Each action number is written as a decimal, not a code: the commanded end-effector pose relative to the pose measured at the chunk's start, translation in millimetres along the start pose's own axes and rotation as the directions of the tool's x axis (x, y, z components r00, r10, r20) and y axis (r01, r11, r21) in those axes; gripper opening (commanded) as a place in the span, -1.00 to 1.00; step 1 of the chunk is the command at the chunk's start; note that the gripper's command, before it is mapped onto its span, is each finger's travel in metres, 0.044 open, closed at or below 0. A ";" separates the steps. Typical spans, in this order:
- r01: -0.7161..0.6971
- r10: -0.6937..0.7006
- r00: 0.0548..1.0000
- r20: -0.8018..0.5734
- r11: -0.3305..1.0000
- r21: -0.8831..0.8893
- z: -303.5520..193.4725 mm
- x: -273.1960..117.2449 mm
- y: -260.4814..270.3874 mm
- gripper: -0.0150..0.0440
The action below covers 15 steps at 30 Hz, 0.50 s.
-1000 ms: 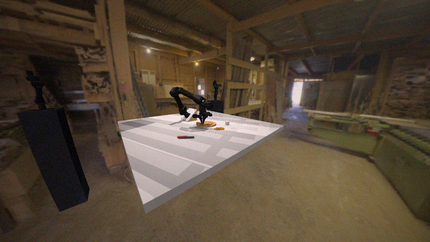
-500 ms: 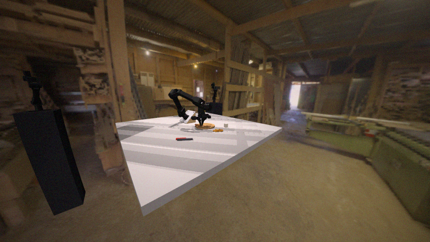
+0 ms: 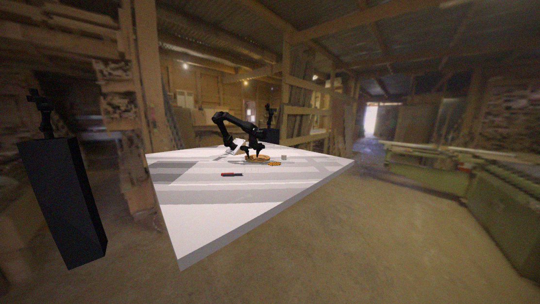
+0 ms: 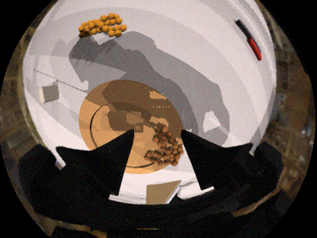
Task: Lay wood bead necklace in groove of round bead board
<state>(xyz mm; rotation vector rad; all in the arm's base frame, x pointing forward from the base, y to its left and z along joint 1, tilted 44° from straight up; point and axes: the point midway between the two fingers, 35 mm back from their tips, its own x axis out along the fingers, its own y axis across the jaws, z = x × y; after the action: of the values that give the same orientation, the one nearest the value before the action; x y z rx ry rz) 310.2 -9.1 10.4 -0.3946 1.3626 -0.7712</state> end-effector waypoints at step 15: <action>0.007 -0.007 1.000 -0.012 1.000 -0.001 -0.6 -10.5 -0.8 1.00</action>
<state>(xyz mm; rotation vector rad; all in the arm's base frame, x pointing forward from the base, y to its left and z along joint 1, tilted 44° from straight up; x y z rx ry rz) 309.6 -3.1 18.7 -0.4023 1.3695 -0.7815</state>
